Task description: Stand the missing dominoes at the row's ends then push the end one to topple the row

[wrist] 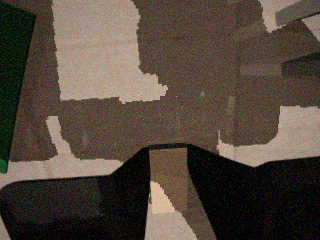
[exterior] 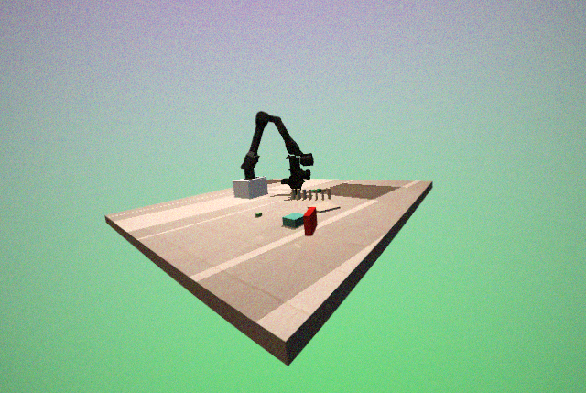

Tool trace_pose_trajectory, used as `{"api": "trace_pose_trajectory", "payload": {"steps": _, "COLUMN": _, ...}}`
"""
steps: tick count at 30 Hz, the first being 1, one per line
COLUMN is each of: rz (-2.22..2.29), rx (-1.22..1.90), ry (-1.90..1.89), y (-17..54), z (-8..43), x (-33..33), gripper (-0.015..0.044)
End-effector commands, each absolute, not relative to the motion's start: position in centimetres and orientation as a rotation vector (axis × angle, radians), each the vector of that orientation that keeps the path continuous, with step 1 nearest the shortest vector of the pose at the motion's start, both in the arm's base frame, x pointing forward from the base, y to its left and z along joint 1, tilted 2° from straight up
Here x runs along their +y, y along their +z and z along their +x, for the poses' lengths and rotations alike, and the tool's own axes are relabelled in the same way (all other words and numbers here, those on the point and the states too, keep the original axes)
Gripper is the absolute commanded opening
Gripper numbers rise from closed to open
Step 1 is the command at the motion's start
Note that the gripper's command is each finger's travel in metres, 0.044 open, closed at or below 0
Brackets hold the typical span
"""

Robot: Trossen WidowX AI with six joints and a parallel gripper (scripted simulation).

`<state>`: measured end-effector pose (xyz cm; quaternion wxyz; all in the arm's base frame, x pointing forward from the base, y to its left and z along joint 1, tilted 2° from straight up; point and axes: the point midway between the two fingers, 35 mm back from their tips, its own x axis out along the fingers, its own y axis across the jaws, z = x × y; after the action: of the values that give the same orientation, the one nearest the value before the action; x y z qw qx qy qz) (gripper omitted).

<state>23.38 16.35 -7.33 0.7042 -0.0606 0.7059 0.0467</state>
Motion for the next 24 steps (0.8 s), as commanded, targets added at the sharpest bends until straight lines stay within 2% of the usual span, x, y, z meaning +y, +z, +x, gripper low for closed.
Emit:
{"api": "trace_pose_trajectory", "payload": {"steps": 1, "rz": -0.132, "rx": 1.571, "ry": 0.103, "y": -7.4, "z": 23.4, "x": 16.4, "gripper": 0.0107}}
{"api": "trace_pose_trajectory", "payload": {"steps": 5, "rz": -0.132, "rx": 1.571, "ry": 0.103, "y": -6.6, "z": 23.3, "x": 16.4, "gripper": 0.0107}}
{"api": "trace_pose_trajectory", "payload": {"steps": 17, "rz": -0.131, "rx": 1.571, "ry": 0.104, "y": 8.0, "z": 22.7, "x": 17.0, "gripper": 0.0107}}
{"api": "trace_pose_trajectory", "payload": {"steps": 24, "rz": -0.131, "rx": 1.571, "ry": 0.104, "y": 8.7, "z": 22.7, "x": 17.0, "gripper": 0.0107}}
